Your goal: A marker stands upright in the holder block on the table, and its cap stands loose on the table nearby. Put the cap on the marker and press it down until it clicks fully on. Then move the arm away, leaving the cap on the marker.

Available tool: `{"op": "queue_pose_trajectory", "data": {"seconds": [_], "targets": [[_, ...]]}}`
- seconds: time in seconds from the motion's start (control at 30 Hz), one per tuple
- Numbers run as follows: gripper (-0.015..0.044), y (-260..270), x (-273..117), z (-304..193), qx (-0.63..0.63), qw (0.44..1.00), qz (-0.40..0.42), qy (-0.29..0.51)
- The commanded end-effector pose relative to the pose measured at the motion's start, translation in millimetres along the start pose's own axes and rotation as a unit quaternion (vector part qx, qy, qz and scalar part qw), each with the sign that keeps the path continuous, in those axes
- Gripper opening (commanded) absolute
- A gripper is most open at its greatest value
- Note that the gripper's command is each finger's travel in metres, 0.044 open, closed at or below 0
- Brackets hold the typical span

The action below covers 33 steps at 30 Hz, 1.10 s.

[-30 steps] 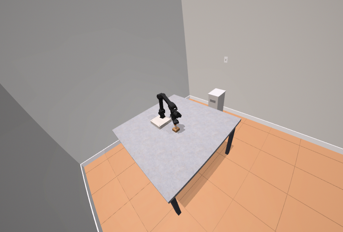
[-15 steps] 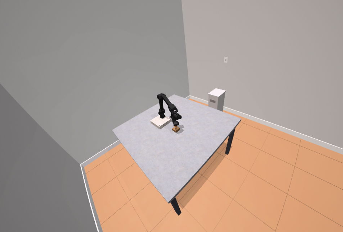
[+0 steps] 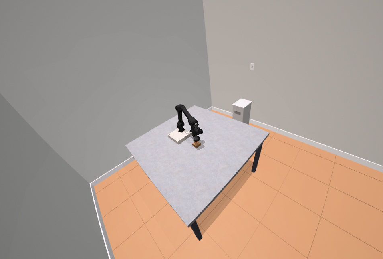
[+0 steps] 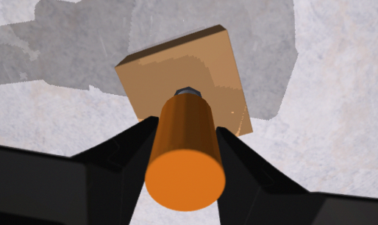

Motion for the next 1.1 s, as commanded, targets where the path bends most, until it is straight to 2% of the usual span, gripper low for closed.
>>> {"op": "queue_pose_trajectory", "data": {"seconds": [0.0, 0.17, 0.73, 0.87, 1.0, 1.07], "targets": [[0.0000, 0, 1, 0, -0.001, 1.000, 0.000, 0.002], [0.0000, 0, 1, 0, -0.001, 1.000, 0.000, 0.002], [0.0440, 0, 0, 0, 0.000, 1.000, 0.000, 0.000], [0.0440, -1, -9, 0, 0.000, 1.000, 0.000, 0.000], [0.0440, -1, -65, 0, 0.000, 1.000, 0.000, 0.000], [0.0440, 0, -75, 0, 0.000, 1.000, 0.000, 0.000]]}}
Point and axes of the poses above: the point midway between the two fingers, 35 mm back from their tips, its own x axis out along the fingers, its own y axis across the jaws, z = x × y, the point moved 9 cm from there along -x, back along the fingers, and after that the axes turned 15 degrees about -x, right-handed, at the moved point
